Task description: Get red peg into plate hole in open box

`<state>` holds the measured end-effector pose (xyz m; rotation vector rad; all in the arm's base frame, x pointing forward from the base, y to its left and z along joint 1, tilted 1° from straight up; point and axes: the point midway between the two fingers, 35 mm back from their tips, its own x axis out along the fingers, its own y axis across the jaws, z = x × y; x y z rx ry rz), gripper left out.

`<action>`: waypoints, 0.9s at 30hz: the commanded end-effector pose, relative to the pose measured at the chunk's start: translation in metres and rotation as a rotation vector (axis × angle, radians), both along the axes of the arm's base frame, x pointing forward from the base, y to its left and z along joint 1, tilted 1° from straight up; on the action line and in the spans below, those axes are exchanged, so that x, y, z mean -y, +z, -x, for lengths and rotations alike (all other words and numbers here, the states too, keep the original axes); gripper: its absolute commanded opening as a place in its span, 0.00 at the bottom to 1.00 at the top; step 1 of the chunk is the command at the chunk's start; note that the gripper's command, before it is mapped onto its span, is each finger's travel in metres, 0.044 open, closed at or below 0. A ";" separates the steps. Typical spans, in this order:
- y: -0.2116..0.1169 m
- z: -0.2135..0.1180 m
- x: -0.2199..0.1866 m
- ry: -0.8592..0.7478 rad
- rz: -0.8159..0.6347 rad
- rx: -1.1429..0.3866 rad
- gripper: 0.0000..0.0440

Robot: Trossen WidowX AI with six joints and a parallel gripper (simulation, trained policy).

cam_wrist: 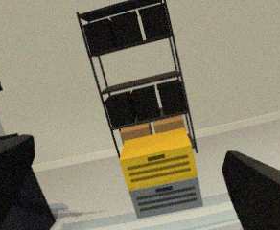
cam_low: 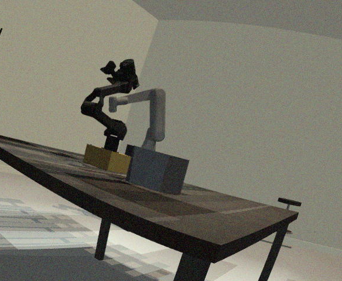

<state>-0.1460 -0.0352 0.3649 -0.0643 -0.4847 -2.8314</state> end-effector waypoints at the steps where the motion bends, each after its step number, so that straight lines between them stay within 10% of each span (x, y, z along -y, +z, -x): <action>1: 0.002 0.001 -0.004 -0.014 0.032 0.001 0.96; 27: 0.025 -0.003 -0.128 -0.465 0.809 -0.118 1.00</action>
